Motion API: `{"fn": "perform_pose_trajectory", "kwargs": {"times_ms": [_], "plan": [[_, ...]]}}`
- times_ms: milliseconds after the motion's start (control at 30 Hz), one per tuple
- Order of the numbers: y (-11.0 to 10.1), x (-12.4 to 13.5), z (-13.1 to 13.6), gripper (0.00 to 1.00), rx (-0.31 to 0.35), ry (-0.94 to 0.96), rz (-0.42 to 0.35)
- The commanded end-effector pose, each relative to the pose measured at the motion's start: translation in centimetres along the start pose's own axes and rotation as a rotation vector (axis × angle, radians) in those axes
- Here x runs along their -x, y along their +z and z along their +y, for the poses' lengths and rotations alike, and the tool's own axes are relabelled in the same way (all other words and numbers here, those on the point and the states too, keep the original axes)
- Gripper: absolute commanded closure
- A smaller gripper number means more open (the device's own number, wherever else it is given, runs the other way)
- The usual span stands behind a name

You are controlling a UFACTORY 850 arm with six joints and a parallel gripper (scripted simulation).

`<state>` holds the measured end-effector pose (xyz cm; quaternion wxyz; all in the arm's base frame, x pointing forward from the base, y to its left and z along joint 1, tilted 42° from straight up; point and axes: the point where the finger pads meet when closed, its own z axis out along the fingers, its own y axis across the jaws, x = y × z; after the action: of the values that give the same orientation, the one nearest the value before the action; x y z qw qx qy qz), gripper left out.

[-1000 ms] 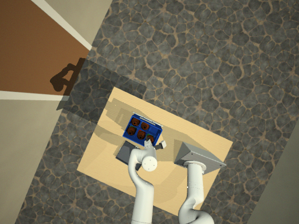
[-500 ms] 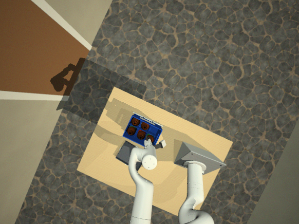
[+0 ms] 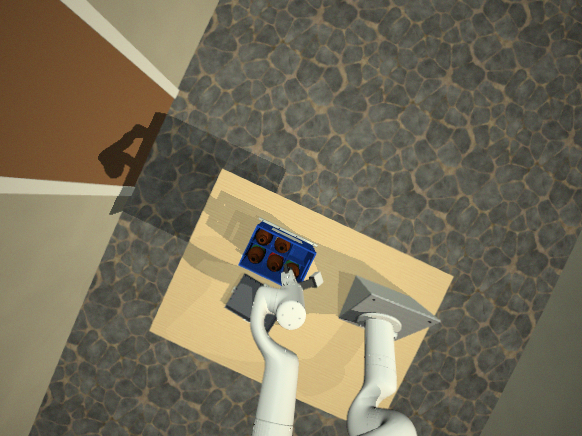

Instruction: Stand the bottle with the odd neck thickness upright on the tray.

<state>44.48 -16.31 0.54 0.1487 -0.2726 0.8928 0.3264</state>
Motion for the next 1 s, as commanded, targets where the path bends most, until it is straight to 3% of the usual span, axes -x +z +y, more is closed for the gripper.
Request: {"fn": "perform_pose_trajectory", "kwargs": {"times_ms": [0, 333, 367, 967], "plan": [[-0.07, 0.04, -0.06, 0.35, -0.002, -0.001, -0.001], [-0.07, 0.04, -0.06, 0.35, -0.002, -0.001, -0.001], [-0.07, 0.04, -0.06, 1.00, -0.002, -0.001, -0.001], [-0.07, 0.04, -0.06, 1.00, -0.002, -0.001, -0.001]]}}
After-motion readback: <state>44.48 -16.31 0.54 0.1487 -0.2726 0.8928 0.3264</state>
